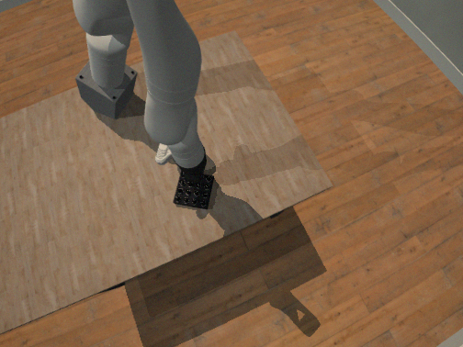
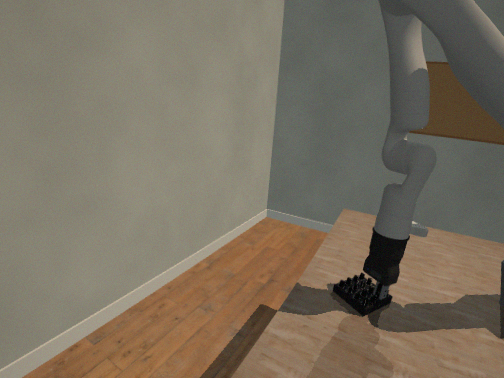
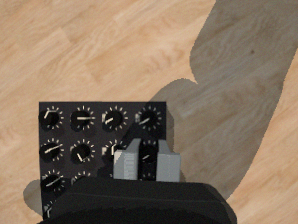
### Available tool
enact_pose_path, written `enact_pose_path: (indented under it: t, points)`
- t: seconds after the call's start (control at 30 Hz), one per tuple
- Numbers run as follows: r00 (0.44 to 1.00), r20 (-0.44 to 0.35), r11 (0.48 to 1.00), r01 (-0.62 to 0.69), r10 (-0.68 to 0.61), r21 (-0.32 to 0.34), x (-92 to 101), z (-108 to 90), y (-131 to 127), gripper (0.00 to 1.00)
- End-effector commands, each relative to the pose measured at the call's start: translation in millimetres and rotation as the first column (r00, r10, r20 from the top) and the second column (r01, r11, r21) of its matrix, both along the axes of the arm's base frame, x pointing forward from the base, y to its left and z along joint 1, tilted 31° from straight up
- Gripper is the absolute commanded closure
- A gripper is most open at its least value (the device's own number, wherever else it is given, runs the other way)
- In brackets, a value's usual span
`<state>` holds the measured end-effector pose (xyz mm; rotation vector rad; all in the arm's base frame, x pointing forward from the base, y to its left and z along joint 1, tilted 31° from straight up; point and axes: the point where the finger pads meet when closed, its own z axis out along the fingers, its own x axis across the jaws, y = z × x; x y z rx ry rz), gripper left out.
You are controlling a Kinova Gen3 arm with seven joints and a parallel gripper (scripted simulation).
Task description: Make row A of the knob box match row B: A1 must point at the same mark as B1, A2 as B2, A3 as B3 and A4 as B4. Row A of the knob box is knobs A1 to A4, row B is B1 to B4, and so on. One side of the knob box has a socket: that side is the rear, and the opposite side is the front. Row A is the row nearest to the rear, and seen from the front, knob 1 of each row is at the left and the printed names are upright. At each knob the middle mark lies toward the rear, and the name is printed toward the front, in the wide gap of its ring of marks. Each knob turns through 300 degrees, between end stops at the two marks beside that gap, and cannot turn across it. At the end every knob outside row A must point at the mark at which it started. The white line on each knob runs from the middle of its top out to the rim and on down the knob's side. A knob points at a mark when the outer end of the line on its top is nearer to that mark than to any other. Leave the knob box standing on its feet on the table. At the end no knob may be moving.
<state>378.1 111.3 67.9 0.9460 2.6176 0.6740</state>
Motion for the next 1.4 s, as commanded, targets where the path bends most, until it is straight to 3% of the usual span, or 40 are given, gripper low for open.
enact_pose_path:
  t: [0.0, 0.47, 0.93, 1.37]
  points:
    - [1.000, 0.001, 1.000, 0.000, 0.000, 0.000, 0.1, 0.4, -0.1, 0.70]
    - [1.000, 0.009, 1.000, -0.020, 0.020, -0.010, 0.1, 0.4, -0.1, 0.70]
    - [0.992, 0.044, 0.991, -0.117, 0.120, -0.059, 0.1, 0.4, -0.1, 0.70]
    - [0.938, 0.101, 0.934, -0.312, 0.332, -0.173, 0.1, 0.4, -0.1, 0.70]
